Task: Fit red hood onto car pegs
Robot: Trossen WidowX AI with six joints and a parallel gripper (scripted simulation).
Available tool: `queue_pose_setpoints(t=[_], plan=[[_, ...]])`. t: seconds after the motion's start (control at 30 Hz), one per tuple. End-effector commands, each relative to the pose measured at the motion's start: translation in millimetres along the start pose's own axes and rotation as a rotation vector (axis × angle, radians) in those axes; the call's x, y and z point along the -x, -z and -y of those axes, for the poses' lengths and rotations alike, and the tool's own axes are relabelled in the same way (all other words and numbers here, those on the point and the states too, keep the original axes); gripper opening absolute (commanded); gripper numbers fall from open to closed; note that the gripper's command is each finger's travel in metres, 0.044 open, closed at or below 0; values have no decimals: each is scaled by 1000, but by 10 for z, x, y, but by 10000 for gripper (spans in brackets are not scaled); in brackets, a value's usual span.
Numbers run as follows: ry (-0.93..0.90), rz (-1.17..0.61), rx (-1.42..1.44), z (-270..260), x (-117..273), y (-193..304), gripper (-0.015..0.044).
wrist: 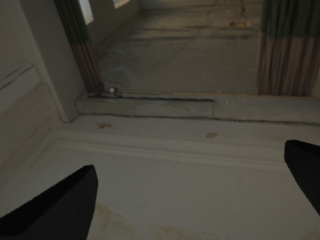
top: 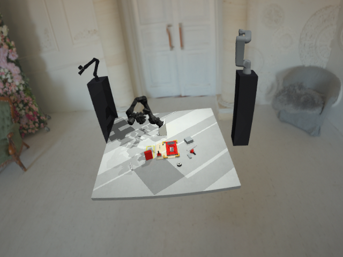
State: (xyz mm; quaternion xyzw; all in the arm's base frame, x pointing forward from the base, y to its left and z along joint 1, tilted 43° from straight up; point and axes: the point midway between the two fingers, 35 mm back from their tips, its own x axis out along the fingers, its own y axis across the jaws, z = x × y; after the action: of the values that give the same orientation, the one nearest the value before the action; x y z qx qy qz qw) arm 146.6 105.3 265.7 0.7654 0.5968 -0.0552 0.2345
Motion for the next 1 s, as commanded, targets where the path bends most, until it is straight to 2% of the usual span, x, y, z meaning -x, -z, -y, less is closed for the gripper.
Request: queue_pose_setpoints(t=[0.0, 0.23, 0.53, 0.77, 0.97], plan=[[4, 7, 13, -8, -1, -8, 414], [211, 233, 517, -327, -10, -359, 230], [688, 363, 1255, -877, -87, -911, 0], [1180, 293, 1770, -1369, -191, -1361, 0], [1686, 70, 2097, -1790, -284, -1720, 0]])
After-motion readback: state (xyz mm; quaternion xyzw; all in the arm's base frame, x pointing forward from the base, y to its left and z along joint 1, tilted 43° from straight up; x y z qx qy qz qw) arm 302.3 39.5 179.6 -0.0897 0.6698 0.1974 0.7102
